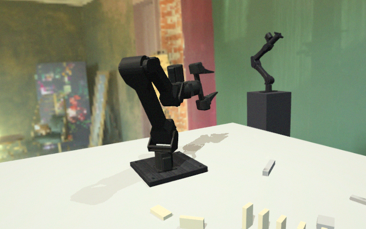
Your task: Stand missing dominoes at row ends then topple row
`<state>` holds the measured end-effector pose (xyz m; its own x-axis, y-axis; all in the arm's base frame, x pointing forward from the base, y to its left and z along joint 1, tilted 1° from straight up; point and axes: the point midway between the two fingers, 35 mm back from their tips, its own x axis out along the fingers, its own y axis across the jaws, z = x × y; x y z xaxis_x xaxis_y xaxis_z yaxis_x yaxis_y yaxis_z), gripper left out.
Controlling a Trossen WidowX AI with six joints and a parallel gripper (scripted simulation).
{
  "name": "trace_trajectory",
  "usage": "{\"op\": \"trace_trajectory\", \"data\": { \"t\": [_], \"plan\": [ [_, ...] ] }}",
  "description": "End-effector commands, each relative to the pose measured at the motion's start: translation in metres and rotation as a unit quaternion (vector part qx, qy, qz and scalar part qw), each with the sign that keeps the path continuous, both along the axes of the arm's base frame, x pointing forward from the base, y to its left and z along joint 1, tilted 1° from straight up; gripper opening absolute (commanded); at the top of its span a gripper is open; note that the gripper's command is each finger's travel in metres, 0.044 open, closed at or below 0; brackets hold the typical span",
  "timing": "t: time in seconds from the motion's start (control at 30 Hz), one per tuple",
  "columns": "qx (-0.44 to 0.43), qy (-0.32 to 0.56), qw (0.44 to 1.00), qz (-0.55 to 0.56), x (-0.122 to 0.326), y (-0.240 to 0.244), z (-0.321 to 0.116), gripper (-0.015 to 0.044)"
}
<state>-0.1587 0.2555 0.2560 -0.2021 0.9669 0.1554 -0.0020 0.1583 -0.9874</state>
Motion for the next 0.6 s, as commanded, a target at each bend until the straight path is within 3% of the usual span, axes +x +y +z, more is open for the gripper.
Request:
{"op": "trace_trajectory", "data": {
  "t": [0.0, 0.3, 0.57],
  "plan": [
    [-0.002, -0.001, 1.000, -0.003, 0.001, 0.002, -0.001, 0.0426],
    [-0.108, -0.005, 0.982, -0.157, 0.094, 0.067, -0.031, 0.0440],
    [-0.212, 0.061, 0.927, -0.303, 0.207, 0.083, -0.063, 0.0440]
  ]
}}
